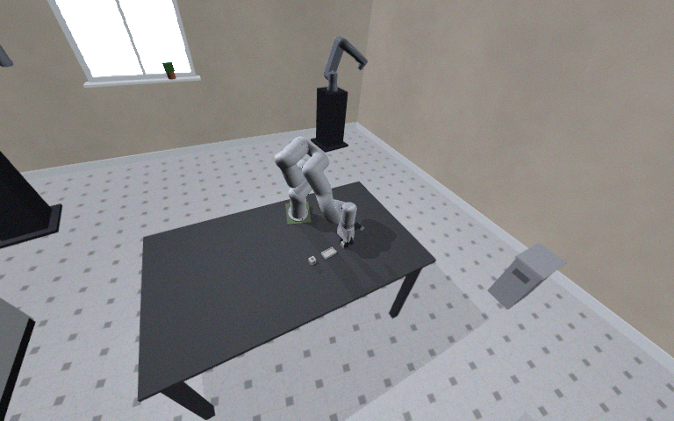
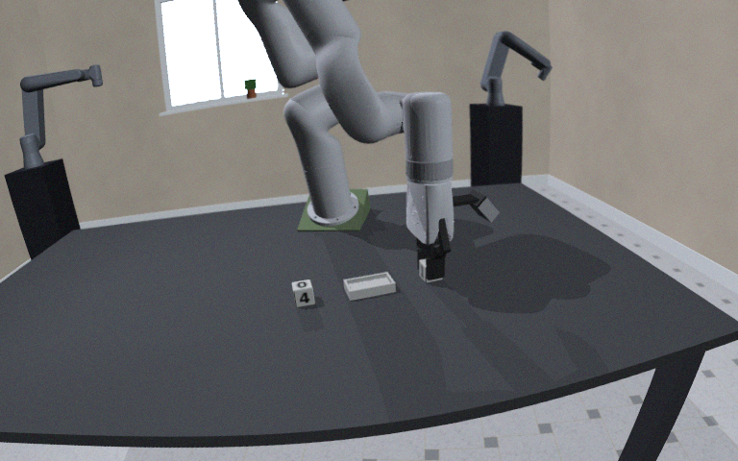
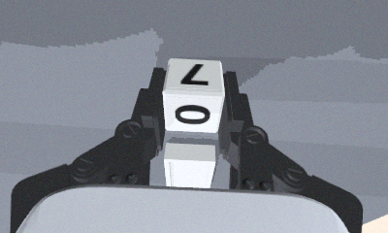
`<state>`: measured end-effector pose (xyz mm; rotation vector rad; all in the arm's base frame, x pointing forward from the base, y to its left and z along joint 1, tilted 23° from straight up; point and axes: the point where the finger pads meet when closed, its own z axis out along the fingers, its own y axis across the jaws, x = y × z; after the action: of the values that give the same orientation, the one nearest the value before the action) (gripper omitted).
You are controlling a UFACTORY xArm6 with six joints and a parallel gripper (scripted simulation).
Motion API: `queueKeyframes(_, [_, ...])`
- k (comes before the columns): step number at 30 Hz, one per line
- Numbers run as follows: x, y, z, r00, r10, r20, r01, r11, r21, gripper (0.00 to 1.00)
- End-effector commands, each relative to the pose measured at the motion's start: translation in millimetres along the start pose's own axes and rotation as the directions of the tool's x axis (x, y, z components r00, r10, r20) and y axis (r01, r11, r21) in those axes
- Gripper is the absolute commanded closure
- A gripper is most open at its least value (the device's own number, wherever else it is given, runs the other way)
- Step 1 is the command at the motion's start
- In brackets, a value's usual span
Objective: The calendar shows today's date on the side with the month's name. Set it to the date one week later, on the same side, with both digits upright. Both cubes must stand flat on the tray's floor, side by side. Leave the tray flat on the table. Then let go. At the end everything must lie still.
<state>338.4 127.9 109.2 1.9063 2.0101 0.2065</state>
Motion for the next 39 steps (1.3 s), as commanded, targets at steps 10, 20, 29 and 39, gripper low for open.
queueKeyframes(10, [0.4, 1.2, -0.8, 1.0, 0.0, -0.001, 0.0, 1.0, -0.003, 0.71])
queueKeyframes(20, [0.4, 1.2, -0.8, 1.0, 0.0, -0.001, 0.0, 1.0, -0.003, 0.71])
queueKeyframes(29, [0.4, 1.2, -0.8, 1.0, 0.0, -0.001, 0.0, 1.0, -0.003, 0.71])
queueKeyframes(39, [0.4, 1.2, -0.8, 1.0, 0.0, -0.001, 0.0, 1.0, -0.003, 0.59])
